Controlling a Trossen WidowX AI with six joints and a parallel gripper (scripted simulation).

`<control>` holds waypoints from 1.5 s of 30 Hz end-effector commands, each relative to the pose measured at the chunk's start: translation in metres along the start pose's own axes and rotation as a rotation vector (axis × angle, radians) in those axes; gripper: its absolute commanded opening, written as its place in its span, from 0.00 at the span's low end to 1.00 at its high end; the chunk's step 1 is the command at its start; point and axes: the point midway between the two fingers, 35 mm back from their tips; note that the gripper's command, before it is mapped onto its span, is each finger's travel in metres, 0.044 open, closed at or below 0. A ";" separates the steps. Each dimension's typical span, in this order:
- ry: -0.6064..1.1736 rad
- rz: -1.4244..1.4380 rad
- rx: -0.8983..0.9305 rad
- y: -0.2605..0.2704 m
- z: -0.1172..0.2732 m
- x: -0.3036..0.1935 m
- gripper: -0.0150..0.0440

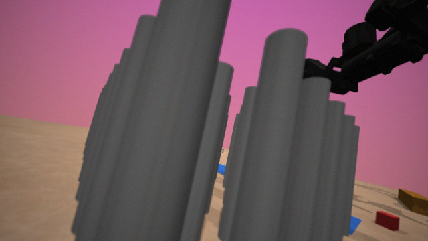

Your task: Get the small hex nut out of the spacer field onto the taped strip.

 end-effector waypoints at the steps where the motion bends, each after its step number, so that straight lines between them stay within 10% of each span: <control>1: 0.141 -0.070 -0.105 -0.031 0.029 -0.036 1.00; 15: 0.658 -0.298 -0.585 -0.105 0.201 -0.172 1.00; 45: 0.663 -0.301 -0.592 -0.105 0.204 -0.173 1.00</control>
Point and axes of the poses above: the point midway between the two fingers, 35 mm back from their tips, its own z axis back along the fingers, its own y axis across the jaws, x = y × z, and after that the axes turned 3 degrees about -z, right-handed
